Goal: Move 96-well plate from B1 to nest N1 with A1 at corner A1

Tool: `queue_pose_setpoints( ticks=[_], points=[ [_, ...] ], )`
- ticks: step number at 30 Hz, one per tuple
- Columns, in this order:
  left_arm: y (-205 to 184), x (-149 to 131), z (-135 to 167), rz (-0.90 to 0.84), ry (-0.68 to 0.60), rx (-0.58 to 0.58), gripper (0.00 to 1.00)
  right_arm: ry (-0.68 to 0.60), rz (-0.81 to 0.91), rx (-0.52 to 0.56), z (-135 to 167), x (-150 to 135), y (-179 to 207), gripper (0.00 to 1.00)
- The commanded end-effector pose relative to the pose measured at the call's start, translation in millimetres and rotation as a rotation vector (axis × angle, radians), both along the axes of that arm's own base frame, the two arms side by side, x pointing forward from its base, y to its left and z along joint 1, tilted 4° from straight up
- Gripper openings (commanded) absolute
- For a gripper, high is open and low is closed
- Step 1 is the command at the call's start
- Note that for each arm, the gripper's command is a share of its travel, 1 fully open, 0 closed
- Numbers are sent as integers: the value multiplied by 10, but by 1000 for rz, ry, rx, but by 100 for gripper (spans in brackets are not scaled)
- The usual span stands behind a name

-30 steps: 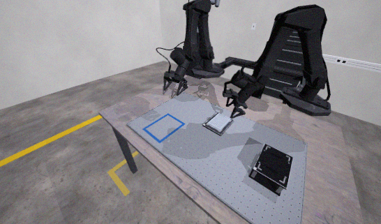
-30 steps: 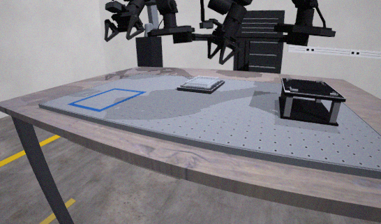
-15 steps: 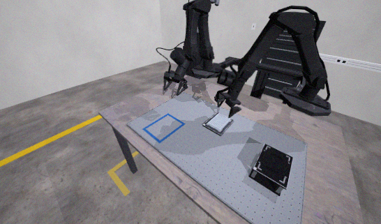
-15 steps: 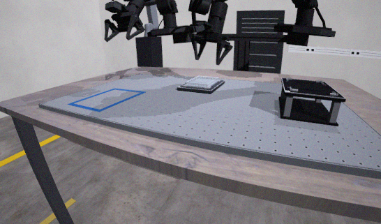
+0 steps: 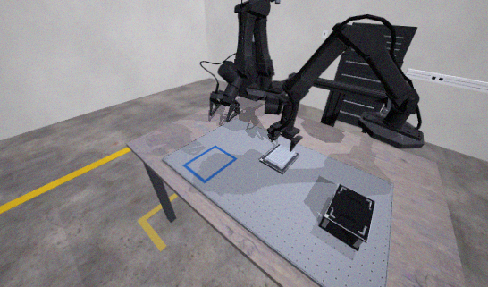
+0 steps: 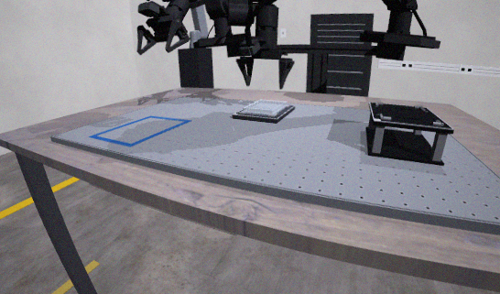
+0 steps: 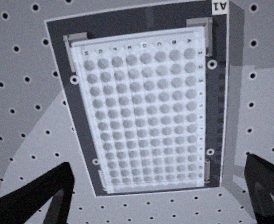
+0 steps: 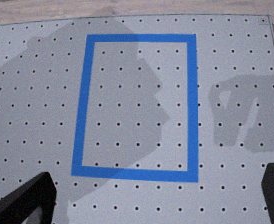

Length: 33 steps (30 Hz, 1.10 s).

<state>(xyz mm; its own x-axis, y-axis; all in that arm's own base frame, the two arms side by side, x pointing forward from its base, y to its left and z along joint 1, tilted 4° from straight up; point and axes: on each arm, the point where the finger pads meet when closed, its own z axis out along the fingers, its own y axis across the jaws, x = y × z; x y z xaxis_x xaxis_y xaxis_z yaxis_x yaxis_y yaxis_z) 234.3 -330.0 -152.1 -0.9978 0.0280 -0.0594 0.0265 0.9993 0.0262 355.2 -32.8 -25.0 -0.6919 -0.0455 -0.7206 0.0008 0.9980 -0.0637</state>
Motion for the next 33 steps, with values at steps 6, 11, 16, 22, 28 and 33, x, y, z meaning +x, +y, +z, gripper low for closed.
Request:
queue_pose_setpoints(
  ticks=[6, 11, 16, 22, 28, 33],
  points=[
    [-12, 37, 29, 33, 16, 19, 100, -22, 1, 0, 42, 30, -9, 100],
    [58, 9, -64, 35, 23, 29, 100, -22, 1, 0, 42, 30, -9, 100],
    [88, -4, -143, 35, 22, 27, 100, -22, 1, 0, 42, 30, -9, 100],
    [52, 26, -199, 35, 15, 18, 100, -22, 1, 0, 42, 30, -9, 100],
    [17, 57, -270, 35, 9, 9, 100, -22, 1, 0, 42, 30, -9, 100],
    [20, 60, -330, 35, 9, 9, 100, -22, 1, 0, 42, 30, -9, 100]
  ],
)
